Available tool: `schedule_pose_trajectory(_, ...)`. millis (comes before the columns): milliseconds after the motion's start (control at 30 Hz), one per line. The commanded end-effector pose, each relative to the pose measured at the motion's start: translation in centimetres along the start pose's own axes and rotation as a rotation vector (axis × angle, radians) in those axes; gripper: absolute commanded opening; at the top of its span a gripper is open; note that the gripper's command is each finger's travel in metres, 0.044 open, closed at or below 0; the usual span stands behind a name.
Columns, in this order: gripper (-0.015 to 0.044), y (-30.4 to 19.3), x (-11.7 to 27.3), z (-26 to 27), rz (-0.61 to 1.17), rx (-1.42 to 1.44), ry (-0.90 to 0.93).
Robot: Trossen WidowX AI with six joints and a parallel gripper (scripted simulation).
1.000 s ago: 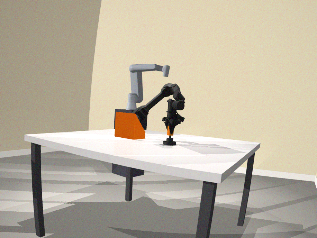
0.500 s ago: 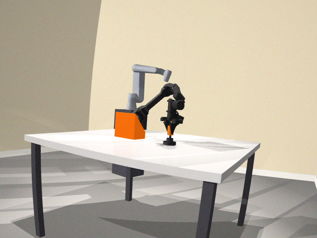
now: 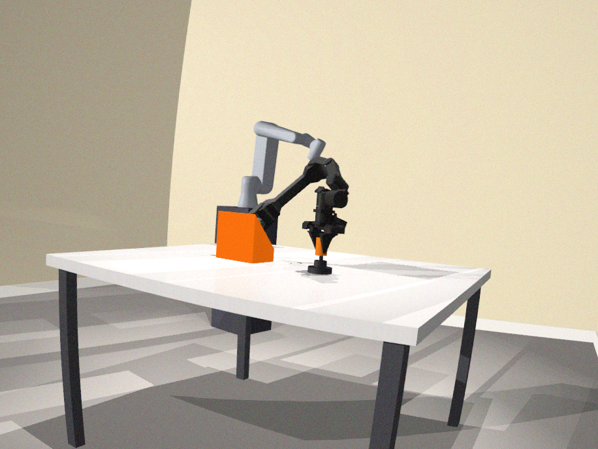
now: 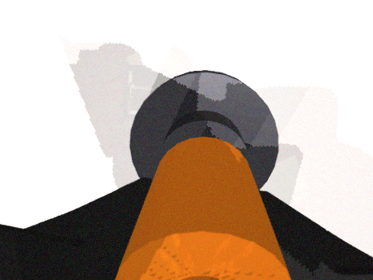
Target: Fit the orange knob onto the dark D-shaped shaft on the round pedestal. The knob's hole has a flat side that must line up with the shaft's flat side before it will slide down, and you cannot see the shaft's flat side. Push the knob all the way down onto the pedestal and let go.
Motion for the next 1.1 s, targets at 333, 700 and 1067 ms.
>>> schedule_pose_trajectory(333,0.0,0.32,0.43,0.0,-0.003,0.203,-0.003)
schedule_pose_trajectory(700,0.0,0.08,0.03,-0.05,-0.003,0.213,-0.003)
schedule_pose_trajectory(1067,0.0,0.19,-0.01,0.0,-0.003,0.213,-0.003)
Point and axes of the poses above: the point midway between the two fingers, 35 mm back from their tips, its own x axis back along the fingers, its own z axis across the jaws, y = z × x, the point moved 10 cm from there along x, back along the fingers, and after that the axes turned 2 degrees about -x, right-handed, at the moved point
